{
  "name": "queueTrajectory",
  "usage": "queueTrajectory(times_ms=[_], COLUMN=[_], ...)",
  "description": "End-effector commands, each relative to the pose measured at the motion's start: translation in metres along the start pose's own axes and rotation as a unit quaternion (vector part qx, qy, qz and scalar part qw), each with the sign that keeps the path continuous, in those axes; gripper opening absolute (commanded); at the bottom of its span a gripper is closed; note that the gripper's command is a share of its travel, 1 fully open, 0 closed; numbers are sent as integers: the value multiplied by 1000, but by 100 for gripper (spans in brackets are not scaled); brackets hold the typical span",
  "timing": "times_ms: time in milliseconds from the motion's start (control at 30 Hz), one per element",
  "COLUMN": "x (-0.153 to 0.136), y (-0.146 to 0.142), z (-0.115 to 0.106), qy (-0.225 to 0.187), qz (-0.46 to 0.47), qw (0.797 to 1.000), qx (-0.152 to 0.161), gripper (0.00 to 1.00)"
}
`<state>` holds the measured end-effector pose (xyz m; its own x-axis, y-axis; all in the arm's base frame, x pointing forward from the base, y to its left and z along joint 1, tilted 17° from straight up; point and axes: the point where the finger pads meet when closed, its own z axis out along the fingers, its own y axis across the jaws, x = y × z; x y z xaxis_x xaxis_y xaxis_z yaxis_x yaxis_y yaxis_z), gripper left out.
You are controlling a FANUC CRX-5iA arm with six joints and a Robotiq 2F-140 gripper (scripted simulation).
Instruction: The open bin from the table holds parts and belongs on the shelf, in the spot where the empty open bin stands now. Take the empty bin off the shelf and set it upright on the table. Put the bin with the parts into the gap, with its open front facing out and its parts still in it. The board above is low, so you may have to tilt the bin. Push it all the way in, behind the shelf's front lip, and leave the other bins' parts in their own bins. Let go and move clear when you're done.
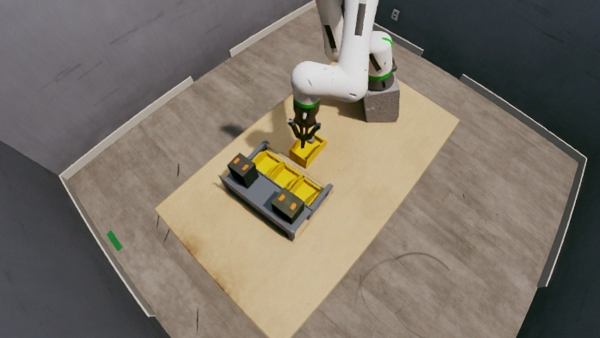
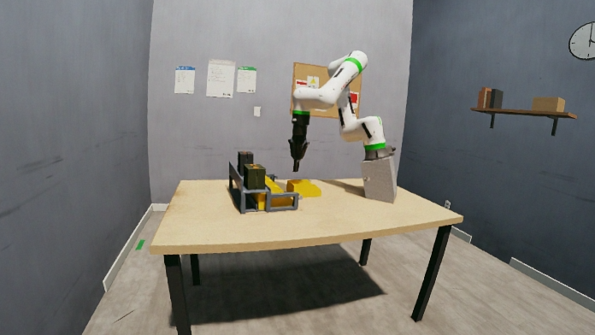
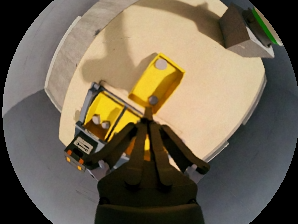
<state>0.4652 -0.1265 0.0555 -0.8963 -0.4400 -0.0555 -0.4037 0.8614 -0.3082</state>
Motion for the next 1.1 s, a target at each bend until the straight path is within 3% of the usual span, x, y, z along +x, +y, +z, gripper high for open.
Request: queueTrajectory(times_ms=[0, 167, 233, 300, 333, 533, 633, 667, 1067], x=[-45, -91, -103, -103, -112, -128, -128, -128, -128], y=[14, 39, 47, 47, 53, 65, 65, 65, 65], z=[7, 15, 17, 17, 19, 22, 22, 22, 22], qy=[1, -2, -3, -3, -3, -3, -3, -3, -3], qz=[-139, -268, -317, -317, -387, -501, -501, -501, -501], qw=[990, 964, 948, 948, 922, 865, 865, 865, 865], qx=[-10, -5, -4, -4, -5, -12, -12, -12, -12], gripper=[10, 10, 10, 10, 10, 10, 10, 62, 62])
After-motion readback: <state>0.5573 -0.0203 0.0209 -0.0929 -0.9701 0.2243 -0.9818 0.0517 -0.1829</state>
